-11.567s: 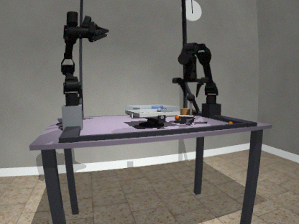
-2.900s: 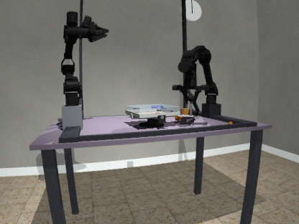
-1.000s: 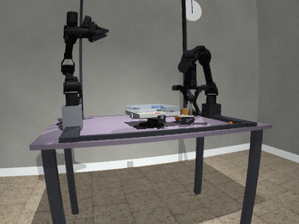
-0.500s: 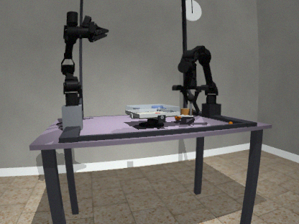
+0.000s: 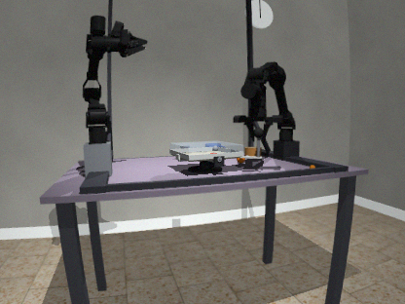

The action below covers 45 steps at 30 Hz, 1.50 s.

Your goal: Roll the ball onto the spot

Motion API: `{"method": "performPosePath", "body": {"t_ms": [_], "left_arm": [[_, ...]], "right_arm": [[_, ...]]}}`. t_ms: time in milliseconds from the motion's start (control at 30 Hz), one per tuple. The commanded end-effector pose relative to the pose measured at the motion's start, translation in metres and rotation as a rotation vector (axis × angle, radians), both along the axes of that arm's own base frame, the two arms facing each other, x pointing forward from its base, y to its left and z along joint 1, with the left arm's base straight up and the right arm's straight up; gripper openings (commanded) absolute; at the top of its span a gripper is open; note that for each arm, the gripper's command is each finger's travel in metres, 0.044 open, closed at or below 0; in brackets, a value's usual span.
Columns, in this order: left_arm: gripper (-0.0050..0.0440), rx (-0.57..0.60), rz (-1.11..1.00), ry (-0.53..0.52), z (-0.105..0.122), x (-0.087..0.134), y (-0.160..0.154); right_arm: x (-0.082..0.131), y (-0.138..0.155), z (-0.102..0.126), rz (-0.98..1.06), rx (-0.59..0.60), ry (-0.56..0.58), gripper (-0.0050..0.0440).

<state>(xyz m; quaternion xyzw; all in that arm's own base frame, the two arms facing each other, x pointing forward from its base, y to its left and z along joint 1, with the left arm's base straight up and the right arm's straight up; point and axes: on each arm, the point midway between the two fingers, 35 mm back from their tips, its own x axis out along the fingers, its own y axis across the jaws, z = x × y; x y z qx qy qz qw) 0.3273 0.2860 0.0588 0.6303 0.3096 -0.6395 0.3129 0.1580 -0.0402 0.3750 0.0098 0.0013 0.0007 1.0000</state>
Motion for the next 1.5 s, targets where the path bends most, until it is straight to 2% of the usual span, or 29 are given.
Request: {"method": "performPosePath", "body": {"t_ms": [0, 67, 100, 467, 1167, 1467], "left_arm": [[-0.0050, 0.026, -0.006, -0.033, 0.007, 0.007, 0.004], [-0.0050, 0.027, -0.006, -0.034, 0.008, 0.007, 0.004], [-0.0050, 0.041, -0.004, -0.049, 0.018, 0.005, 0.001], [-0.0050, 0.039, -0.003, -0.048, 0.019, 0.004, -0.003], [-0.0050, 0.037, -0.002, -0.046, 0.018, 0.003, -0.004], [-0.0050, 0.030, -0.007, -0.038, 0.010, 0.007, 0.003]], "right_arm": [[0.000, 0.001, 0.006, 0.003, -0.020, -0.003, 0.0400], [0.000, 0.001, 0.006, 0.003, -0.020, -0.003, 0.0400], [0.000, 0.001, 0.006, 0.003, -0.020, -0.003, 0.0400], [0.000, 0.001, 0.006, 0.003, -0.020, -0.003, 0.0400], [0.000, 0.001, 0.006, 0.003, -0.020, -0.003, 0.0400], [0.000, 0.001, 0.006, 0.003, -0.020, -0.003, 0.0400]]}}
